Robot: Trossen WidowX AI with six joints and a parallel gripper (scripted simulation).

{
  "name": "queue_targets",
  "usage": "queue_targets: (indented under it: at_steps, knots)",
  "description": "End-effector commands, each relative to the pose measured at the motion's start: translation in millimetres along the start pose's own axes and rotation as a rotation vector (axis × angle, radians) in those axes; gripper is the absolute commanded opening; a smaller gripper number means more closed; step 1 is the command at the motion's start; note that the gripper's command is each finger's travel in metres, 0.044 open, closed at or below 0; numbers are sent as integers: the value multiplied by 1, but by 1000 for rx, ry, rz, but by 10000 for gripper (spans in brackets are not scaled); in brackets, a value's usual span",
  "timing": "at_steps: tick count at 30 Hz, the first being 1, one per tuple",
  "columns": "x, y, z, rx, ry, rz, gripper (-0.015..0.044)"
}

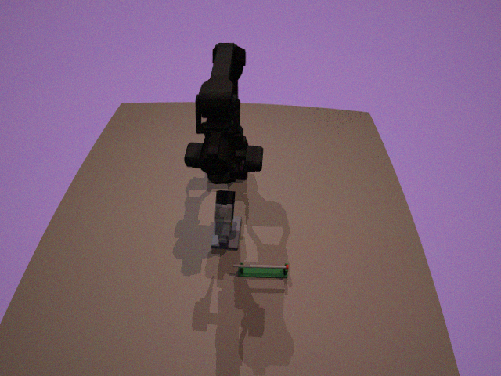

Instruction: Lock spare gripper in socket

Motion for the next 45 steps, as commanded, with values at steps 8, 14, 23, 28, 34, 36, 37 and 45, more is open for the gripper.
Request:
queue_targets:
  at_steps: [8, 14, 23, 28, 34, 36, 37, 45]
  knots:
    - [1, 8, 21, -110, 8, 0, 440]
    - [1, 7, 16, -92, 7, 0, 440]
    - [76, -4, 20, -96, 1, 1, 204]
    - [111, -7, 21, -86, 4, 2, 180]
    - [112, -45, 24, -94, 69, 309, 180]
    - [112, -67, 23, -90, 109, 487, 180]
    - [112, -78, 22, -85, 129, 576, 180]
    - [102, -162, 2, 19, 280, 1284, 180]
Point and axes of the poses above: the point midway between the two fingers, 35 mm back from their tips, its own z axis back along the fingers, its own x axis across the jaws, y = z × x, the point moved 1 cm from there along z, back along the fingers, and after that the axes turned 7 degrees about z, right-handed, at the moved point
